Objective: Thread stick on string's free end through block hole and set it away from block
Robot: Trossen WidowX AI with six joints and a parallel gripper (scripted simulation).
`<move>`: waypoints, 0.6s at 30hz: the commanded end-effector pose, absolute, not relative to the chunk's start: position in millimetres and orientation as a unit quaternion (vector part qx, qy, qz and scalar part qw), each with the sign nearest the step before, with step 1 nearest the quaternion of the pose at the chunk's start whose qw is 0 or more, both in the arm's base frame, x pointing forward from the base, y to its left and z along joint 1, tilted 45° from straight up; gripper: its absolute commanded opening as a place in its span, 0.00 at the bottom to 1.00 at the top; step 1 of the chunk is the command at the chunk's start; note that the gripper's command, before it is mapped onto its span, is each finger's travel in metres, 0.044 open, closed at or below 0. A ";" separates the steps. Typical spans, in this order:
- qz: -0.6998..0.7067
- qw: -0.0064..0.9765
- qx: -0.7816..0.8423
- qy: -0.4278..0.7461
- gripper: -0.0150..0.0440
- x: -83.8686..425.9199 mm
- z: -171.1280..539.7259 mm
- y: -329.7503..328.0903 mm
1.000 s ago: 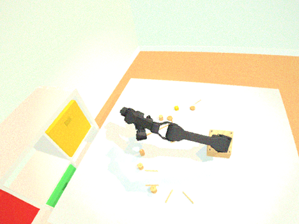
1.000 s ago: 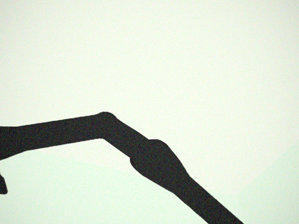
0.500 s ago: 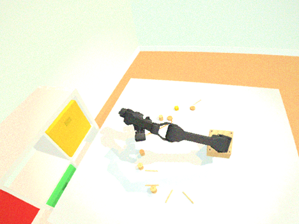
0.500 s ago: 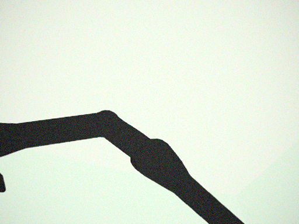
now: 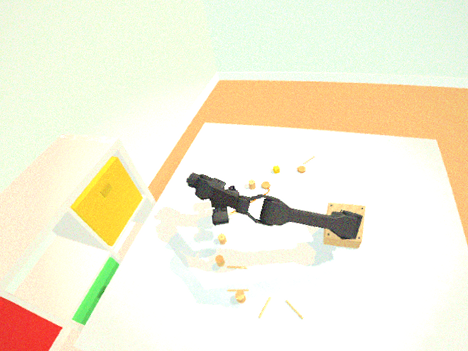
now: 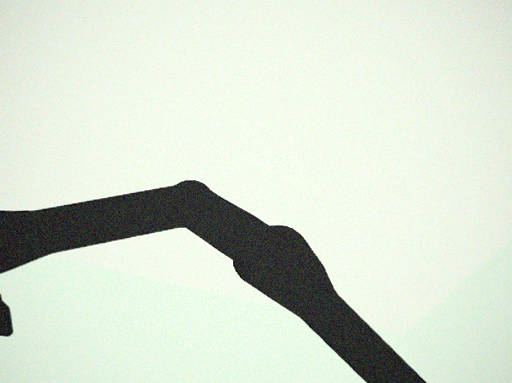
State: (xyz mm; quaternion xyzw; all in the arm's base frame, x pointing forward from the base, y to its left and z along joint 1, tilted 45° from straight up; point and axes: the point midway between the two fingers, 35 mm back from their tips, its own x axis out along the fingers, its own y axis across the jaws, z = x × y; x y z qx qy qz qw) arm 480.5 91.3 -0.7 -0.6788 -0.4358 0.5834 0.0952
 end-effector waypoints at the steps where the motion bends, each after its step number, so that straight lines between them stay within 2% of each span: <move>1: 0.583 0.098 -0.678 -0.437 0.25 476.5 0.3 97.1; 18: 0.583 0.098 -0.677 -0.437 0.25 462.9 -2.8 111.7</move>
